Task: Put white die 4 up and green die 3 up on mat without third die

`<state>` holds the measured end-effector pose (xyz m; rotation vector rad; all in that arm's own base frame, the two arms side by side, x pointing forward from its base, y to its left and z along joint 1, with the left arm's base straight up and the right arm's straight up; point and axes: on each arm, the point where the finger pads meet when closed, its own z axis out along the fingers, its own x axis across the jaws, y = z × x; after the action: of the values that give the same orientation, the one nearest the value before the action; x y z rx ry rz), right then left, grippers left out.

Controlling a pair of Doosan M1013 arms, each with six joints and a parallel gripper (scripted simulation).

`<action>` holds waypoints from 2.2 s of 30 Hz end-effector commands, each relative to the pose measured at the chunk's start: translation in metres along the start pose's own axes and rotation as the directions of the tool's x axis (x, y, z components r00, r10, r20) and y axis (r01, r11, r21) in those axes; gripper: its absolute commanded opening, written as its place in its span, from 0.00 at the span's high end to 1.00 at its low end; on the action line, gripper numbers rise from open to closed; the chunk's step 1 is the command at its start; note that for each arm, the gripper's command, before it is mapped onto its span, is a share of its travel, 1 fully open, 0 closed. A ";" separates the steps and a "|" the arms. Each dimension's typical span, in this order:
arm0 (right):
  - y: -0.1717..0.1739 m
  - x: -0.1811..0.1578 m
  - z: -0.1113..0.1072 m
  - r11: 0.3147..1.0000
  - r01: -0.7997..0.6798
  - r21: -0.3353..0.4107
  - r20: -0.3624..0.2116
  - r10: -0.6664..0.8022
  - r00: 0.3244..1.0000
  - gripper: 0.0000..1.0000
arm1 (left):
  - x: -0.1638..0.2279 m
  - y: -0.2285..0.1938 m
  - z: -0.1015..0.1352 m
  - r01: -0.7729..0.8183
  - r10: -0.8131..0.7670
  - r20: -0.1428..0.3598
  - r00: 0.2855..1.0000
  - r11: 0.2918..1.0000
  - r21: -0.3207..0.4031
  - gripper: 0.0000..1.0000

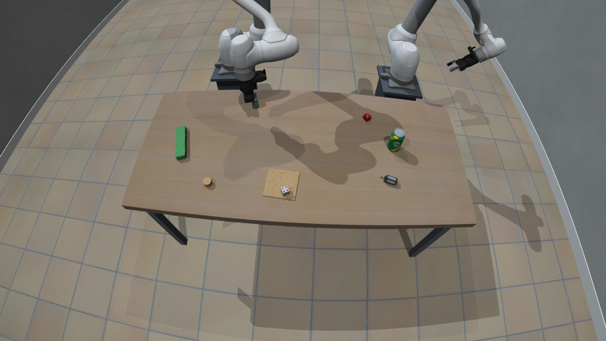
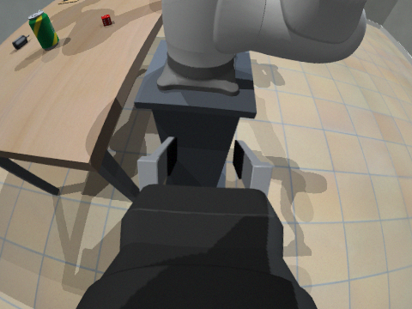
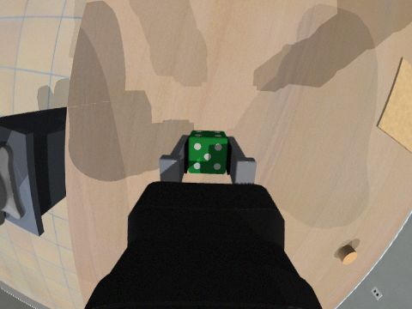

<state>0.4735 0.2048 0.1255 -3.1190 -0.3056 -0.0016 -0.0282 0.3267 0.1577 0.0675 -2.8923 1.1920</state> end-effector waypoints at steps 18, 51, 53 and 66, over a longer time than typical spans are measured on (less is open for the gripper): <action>-0.017 0.117 -0.014 0.714 -0.700 -0.007 -0.004 0.700 0.714 0.43 | 0.004 -0.003 0.002 0.007 -0.007 -0.007 1.000 1.000 0.003 0.00; -0.036 0.281 -0.012 -0.540 -0.841 0.003 -0.007 0.841 -0.540 0.43 | 0.004 -0.003 0.002 0.007 -0.007 -0.007 1.000 1.000 0.003 0.00; -0.036 0.281 -0.012 -0.540 -0.841 0.003 -0.007 0.841 -0.540 0.43 | 0.004 -0.003 0.002 0.007 -0.007 -0.007 1.000 1.000 0.003 0.00; -0.050 0.330 -0.003 -0.907 -0.421 0.006 -0.005 0.421 -0.907 0.43 | 0.004 -0.003 0.002 0.007 -0.007 -0.007 1.000 1.000 0.003 0.00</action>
<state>0.7774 0.3107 0.1294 -1.1625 2.9142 0.0120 -0.0282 0.3267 0.1577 0.0675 -2.8923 1.1920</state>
